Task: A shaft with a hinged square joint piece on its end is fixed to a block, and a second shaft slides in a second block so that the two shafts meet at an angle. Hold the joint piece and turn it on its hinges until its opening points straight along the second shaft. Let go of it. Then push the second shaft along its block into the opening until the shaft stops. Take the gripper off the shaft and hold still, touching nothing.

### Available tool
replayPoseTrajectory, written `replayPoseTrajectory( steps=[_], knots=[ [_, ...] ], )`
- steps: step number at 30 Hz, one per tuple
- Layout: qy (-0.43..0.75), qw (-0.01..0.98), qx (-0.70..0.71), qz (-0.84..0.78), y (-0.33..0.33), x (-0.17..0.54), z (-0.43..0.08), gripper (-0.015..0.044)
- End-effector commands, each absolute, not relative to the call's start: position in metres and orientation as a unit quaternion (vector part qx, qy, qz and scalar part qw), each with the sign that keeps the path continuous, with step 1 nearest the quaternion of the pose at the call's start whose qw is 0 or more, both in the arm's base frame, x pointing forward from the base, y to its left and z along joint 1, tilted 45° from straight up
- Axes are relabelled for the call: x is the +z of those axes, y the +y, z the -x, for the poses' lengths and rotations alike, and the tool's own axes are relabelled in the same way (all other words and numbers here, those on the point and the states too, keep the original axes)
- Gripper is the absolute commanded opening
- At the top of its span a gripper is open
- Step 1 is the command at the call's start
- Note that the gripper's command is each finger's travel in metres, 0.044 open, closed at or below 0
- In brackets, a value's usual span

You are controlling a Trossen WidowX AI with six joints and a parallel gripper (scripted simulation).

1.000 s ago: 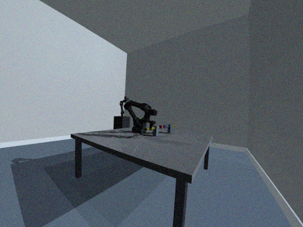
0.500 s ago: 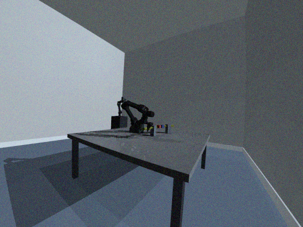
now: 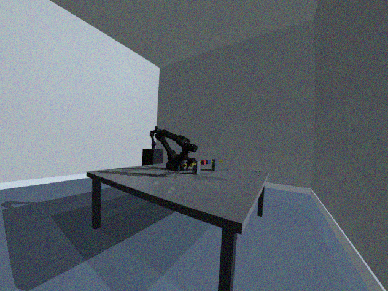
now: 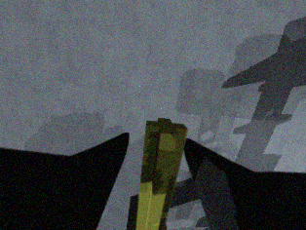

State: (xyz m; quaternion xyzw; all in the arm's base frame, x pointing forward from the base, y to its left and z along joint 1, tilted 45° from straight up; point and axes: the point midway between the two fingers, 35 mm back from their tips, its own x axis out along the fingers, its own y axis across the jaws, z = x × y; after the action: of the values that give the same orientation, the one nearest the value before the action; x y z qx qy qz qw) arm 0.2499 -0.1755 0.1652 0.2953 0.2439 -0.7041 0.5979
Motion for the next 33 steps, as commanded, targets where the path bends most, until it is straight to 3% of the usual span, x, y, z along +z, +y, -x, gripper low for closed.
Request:
replayPoseTrajectory(
  steps=[1,4,14,16,27,33],
  knots=[
    [0.244,0.599,-0.704,-0.293,-0.1759,0.1651,-0.2496,0.0177],
    [0.244,0.599,-0.704,-0.293,-0.1759,0.1651,-0.2496,0.0102],
    [0.244,0.599,-0.704,-0.293,-0.1759,0.1651,-0.2496,0.0102],
    [0.244,0.599,-0.704,-0.293,-0.1759,0.1651,-0.2496,0.0069],
    [0.239,0.611,-0.694,-0.298,-0.1755,0.1655,-0.2502,0.0067],
    [0.241,0.606,-0.698,-0.297,-0.1756,0.1650,-0.2499,0.0027]
  ],
)
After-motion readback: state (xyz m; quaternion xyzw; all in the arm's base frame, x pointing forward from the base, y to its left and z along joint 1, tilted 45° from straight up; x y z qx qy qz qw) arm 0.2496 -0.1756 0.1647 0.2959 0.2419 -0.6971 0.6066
